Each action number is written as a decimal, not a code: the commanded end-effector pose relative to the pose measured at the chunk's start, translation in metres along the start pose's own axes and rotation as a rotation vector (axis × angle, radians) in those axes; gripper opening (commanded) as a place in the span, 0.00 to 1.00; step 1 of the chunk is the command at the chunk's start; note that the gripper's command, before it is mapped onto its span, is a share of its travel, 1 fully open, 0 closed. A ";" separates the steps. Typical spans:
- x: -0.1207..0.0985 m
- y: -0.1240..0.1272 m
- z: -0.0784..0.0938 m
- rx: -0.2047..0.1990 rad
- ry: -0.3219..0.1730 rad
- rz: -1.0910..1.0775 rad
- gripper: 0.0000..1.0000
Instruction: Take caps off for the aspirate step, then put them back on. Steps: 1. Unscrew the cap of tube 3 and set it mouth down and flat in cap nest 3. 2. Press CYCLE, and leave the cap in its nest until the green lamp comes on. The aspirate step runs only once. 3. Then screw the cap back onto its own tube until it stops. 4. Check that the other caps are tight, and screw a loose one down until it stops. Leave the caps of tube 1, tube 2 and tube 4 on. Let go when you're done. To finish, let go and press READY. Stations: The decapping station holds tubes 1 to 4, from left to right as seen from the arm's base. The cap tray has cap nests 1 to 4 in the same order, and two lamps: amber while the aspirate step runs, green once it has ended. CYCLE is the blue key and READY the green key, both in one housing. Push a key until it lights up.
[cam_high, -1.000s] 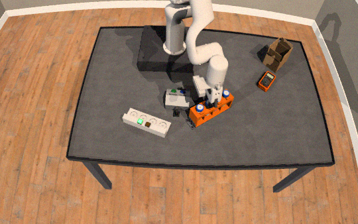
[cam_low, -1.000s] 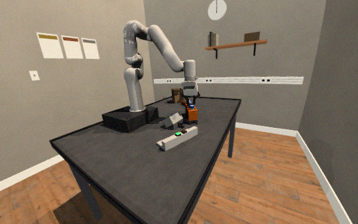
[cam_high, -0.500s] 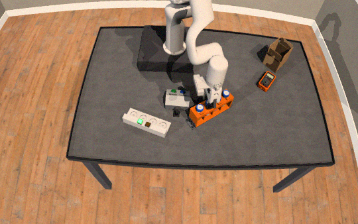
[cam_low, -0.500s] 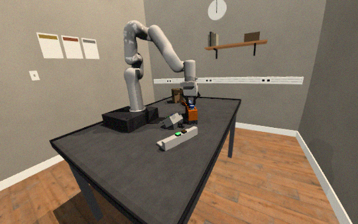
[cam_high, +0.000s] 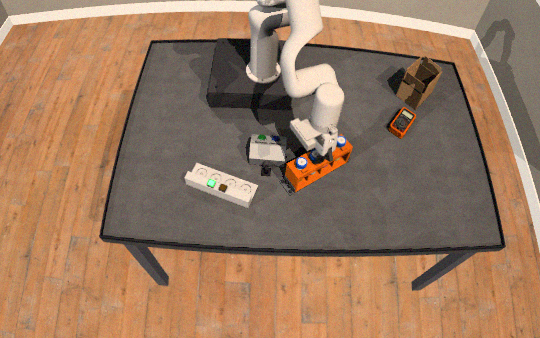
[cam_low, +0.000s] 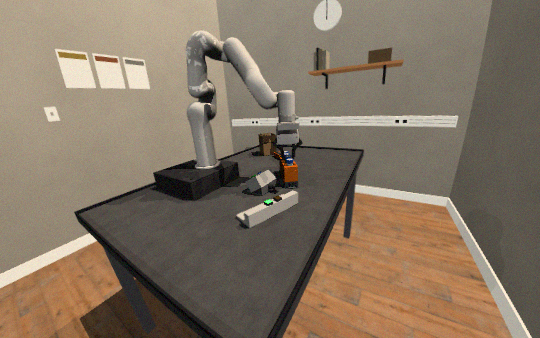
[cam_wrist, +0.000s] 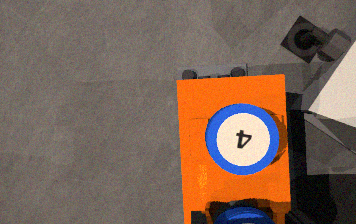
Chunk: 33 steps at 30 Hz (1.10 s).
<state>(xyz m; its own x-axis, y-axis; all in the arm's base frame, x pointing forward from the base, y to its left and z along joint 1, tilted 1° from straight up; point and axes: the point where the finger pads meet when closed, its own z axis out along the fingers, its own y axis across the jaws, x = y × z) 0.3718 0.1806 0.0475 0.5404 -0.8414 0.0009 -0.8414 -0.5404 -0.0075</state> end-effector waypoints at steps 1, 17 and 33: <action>0.000 -0.001 -0.001 0.003 0.006 -0.135 0.46; 0.000 -0.001 -0.001 0.002 0.006 -0.441 0.00; 0.000 -0.001 -0.001 0.002 0.006 -0.374 0.00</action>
<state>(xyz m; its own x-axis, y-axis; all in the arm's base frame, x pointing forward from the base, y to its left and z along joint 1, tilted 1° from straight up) 0.3718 0.1805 0.0476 0.8279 -0.5608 0.0040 -0.5608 -0.8279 -0.0069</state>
